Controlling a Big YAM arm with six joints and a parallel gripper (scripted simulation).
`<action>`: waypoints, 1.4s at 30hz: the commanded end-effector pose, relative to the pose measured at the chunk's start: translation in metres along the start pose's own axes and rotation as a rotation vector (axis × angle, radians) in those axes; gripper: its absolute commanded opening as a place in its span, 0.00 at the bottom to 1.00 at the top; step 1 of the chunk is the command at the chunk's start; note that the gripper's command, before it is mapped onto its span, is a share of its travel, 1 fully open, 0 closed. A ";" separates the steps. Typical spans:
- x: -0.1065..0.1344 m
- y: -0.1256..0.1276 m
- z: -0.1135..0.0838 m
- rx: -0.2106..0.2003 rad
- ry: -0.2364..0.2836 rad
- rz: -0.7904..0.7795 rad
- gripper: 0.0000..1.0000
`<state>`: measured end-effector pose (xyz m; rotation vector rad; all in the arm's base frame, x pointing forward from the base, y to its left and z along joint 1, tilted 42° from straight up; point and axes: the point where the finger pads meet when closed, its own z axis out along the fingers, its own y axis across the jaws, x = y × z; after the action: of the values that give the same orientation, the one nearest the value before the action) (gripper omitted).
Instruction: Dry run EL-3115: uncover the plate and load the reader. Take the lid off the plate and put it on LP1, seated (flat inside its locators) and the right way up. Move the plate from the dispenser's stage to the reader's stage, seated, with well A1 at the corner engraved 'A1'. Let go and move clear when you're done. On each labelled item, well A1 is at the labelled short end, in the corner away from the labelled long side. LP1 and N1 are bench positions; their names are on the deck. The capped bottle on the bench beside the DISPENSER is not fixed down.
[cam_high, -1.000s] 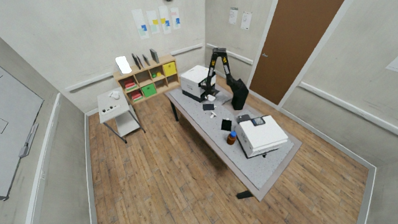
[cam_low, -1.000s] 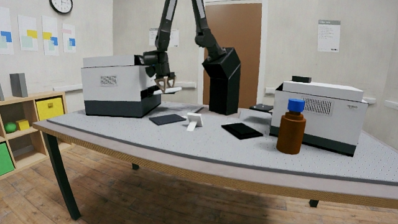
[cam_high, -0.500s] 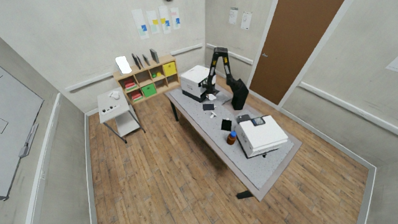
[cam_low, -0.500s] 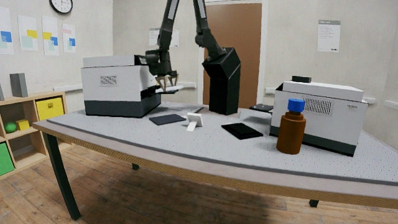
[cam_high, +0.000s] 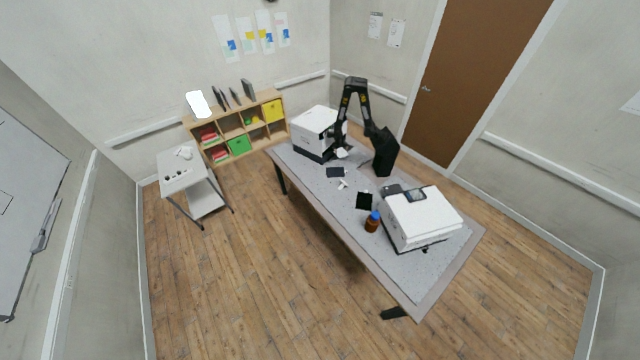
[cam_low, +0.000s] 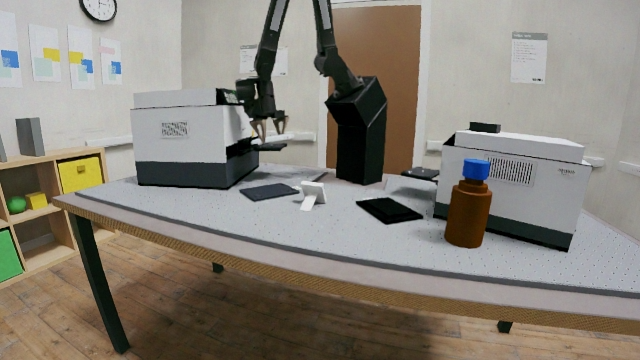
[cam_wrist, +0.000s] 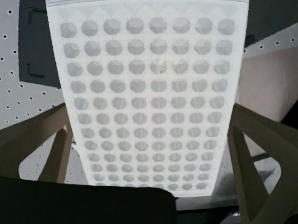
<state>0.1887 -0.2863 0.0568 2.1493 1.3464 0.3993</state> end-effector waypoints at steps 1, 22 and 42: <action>-0.009 -0.002 -0.003 0.006 -0.005 0.049 0.86; -0.036 -0.027 -0.021 -0.004 -0.029 0.242 0.86; -0.061 -0.050 -0.047 -0.025 -0.059 0.454 0.86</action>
<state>0.1155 -0.3026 0.0588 2.4005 0.8883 0.5248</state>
